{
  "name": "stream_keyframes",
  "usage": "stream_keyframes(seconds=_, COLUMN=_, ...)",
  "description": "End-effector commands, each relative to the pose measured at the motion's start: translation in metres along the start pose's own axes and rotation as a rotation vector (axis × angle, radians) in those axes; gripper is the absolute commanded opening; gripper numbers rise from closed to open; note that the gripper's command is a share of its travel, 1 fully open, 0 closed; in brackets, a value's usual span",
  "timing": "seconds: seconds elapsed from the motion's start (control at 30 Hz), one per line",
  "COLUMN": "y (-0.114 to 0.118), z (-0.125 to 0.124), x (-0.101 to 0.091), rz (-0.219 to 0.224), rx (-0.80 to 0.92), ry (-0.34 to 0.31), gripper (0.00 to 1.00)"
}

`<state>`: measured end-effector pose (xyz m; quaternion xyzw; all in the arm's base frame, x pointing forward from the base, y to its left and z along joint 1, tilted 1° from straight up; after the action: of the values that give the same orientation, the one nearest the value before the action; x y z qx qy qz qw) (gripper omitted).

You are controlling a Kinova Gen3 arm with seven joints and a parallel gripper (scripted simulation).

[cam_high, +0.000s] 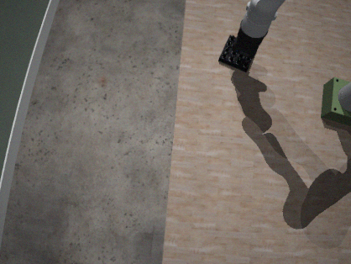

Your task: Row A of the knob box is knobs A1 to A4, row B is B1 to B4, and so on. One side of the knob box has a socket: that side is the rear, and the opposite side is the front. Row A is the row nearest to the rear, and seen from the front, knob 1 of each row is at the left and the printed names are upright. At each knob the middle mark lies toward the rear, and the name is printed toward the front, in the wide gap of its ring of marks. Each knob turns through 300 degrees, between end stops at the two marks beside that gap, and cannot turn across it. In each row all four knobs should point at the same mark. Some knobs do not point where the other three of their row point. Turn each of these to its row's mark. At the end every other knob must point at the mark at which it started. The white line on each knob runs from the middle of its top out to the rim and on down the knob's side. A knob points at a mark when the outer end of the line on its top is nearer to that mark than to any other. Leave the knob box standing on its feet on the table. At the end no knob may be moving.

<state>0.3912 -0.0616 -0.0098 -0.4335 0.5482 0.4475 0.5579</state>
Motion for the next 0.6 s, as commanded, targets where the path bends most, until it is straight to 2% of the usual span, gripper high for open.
stream_keyframes(seconds=0.0, y=-0.0002, z=-0.0014, x=0.0009, rz=-0.003, rx=0.0, ry=0.001, gripper=0.3)
stream_keyframes(seconds=0.57, y=0.0004, z=-0.0015, x=0.001, rz=-0.002, rx=-0.018, ry=0.001, gripper=0.3)
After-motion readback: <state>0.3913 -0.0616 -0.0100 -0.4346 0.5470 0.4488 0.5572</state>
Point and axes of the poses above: the point where the finger pads meet when closed, its own x axis out along the fingers, its own y axis across the jaws, z = x × y, the point moved 1 cm from there along -x, back along the fingers, and after that the axes turned 5 degrees about x, right-handed, at the moved point
